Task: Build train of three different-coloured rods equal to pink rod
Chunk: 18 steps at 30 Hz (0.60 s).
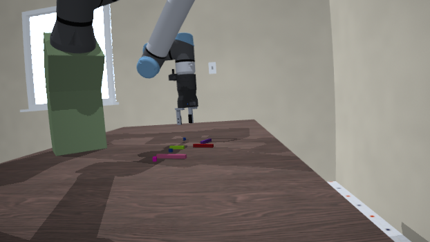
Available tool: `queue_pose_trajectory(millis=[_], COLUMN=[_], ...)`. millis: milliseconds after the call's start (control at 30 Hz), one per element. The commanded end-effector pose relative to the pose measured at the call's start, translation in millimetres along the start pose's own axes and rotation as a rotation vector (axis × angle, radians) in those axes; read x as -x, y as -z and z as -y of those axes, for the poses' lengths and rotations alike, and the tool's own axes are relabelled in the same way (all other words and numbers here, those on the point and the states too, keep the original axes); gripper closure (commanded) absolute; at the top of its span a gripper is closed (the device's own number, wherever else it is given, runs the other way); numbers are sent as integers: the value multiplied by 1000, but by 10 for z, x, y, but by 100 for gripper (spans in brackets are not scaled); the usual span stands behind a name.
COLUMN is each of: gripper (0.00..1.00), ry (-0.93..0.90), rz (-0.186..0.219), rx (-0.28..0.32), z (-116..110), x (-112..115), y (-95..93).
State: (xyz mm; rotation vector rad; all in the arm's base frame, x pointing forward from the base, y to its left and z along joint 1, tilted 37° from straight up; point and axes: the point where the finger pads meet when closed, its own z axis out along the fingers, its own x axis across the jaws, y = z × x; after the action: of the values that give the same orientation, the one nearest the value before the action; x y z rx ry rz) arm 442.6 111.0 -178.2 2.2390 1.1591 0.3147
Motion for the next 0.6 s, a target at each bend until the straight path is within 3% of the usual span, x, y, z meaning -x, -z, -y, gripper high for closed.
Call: queue_pose_trajectory(millis=[0, 300, 567], gripper=[0, 0, 0], ry=[-145, -400, -493], rz=[-1, -1, -1], rx=[1, 1, 1], z=[13, 26, 27], x=[16, 51, 65], y=[15, 37, 46])
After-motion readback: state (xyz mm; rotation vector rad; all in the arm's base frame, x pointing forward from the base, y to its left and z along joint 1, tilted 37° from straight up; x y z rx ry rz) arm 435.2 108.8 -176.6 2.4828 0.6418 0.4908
